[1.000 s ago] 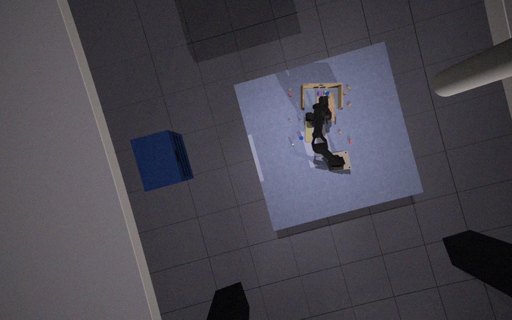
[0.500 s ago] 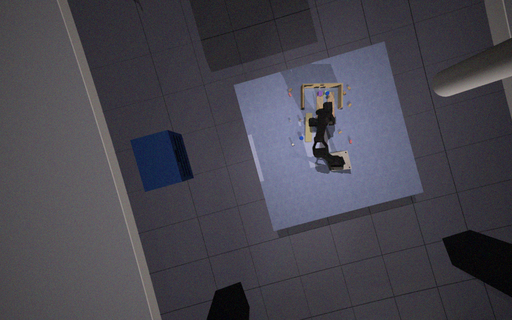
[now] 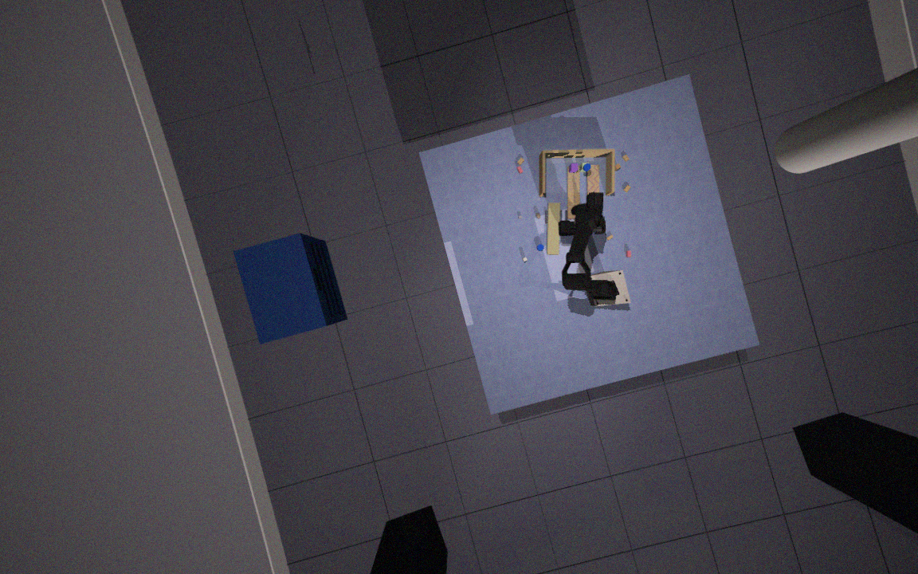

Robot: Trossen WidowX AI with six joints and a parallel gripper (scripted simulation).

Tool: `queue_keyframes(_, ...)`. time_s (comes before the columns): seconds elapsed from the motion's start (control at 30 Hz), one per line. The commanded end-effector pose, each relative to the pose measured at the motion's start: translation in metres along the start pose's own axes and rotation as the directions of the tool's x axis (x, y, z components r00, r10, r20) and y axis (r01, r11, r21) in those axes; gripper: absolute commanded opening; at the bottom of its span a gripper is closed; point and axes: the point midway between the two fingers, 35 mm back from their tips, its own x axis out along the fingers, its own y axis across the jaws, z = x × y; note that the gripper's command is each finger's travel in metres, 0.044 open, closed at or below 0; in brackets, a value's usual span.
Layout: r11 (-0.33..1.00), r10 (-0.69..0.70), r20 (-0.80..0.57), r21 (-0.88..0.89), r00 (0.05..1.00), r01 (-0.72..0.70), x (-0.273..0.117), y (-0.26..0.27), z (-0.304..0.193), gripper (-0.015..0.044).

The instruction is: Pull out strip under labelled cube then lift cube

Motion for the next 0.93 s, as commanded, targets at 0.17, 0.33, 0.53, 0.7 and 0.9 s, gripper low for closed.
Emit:
queue_keyframes(0.17,1.0,-0.005,0.017,-0.01,1.0,0.005,-0.0315,0.0002,0.0001,0.0)
queue_keyframes(0.33,1.0,-0.005,0.017,-0.01,1.0,0.005,-0.0315,0.0002,0.0001,0.0)
queue_keyframes(0.53,1.0,-0.005,0.017,-0.01,1.0,0.005,-0.0315,0.0002,0.0001,0.0)
queue_keyframes(0.7,1.0,-0.005,0.017,-0.01,1.0,0.005,-0.0315,0.0002,0.0001,0.0)
queue_keyframes(0.9,1.0,-0.005,0.017,-0.01,1.0,0.005,-0.0315,0.0002,0.0001,0.0)
